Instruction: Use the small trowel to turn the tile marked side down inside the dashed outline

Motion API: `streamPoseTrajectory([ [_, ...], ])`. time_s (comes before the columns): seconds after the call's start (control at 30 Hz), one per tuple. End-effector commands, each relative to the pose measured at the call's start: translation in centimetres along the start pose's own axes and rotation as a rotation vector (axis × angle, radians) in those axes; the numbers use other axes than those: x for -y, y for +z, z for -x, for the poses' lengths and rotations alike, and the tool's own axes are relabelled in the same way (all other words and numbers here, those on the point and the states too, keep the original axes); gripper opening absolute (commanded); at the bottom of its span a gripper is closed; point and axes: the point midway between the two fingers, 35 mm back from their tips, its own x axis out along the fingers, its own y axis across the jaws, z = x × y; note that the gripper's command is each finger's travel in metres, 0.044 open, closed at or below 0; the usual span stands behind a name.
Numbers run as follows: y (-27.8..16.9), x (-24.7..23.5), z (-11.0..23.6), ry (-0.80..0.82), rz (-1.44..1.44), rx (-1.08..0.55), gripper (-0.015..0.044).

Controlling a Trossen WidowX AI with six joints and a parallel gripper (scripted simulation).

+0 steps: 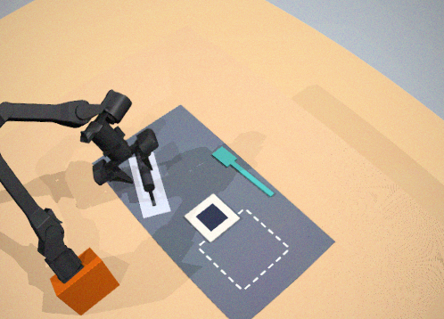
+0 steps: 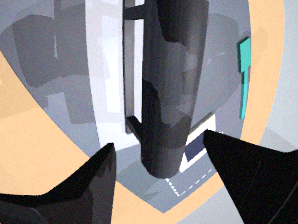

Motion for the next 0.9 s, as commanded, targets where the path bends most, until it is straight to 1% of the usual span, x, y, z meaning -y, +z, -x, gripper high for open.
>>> streamPoseTrajectory([
  [0.0,0.0,-0.5,0.0,-0.11,-0.015,0.004,0.03],
  [0.2,0.0,-1.3,0.0,-0.28,-0.057,0.048,0.03],
  [0.43,0.0,-2.2,0.6,-0.46,-0.134,0.156,0.03],
  [0.67,0.0,-2.3,0.7,-0.477,-0.143,0.169,0.03],
  [0.87,0.2,-1.9,-0.1,-0.474,-0.148,0.168,0.03],
])
